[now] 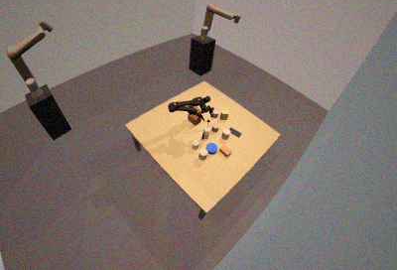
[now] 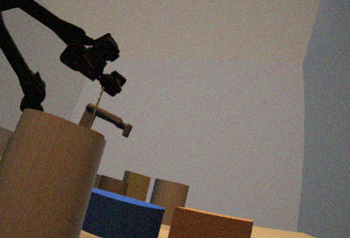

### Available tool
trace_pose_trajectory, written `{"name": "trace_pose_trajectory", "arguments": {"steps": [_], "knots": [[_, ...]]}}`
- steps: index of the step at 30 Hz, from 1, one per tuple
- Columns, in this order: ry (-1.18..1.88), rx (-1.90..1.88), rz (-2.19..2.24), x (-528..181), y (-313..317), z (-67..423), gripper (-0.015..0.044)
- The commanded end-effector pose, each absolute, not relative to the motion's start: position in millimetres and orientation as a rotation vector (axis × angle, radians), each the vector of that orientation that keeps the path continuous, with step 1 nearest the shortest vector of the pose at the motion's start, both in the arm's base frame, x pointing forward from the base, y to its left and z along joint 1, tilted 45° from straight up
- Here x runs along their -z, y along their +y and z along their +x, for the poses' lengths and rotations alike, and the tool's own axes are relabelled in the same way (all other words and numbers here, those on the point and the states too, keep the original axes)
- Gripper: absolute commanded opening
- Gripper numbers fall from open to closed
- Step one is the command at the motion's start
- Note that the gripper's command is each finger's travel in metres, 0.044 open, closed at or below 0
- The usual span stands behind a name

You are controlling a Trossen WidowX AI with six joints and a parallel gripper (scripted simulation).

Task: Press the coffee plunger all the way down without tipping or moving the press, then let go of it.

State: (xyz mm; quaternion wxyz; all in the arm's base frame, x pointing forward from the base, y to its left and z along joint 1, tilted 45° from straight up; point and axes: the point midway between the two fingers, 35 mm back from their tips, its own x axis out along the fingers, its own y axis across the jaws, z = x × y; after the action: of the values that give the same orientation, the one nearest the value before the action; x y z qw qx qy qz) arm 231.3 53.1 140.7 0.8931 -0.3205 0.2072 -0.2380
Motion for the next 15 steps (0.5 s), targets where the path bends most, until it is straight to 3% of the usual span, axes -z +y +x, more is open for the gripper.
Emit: {"name": "trace_pose_trajectory", "arguments": {"steps": [1,15], "knots": [[0.431,0.491,-0.667,-140.3,50.7,234.8,0.044],[0.403,0.497,-0.678,-147.2,40.5,245.9,0.044]]}}
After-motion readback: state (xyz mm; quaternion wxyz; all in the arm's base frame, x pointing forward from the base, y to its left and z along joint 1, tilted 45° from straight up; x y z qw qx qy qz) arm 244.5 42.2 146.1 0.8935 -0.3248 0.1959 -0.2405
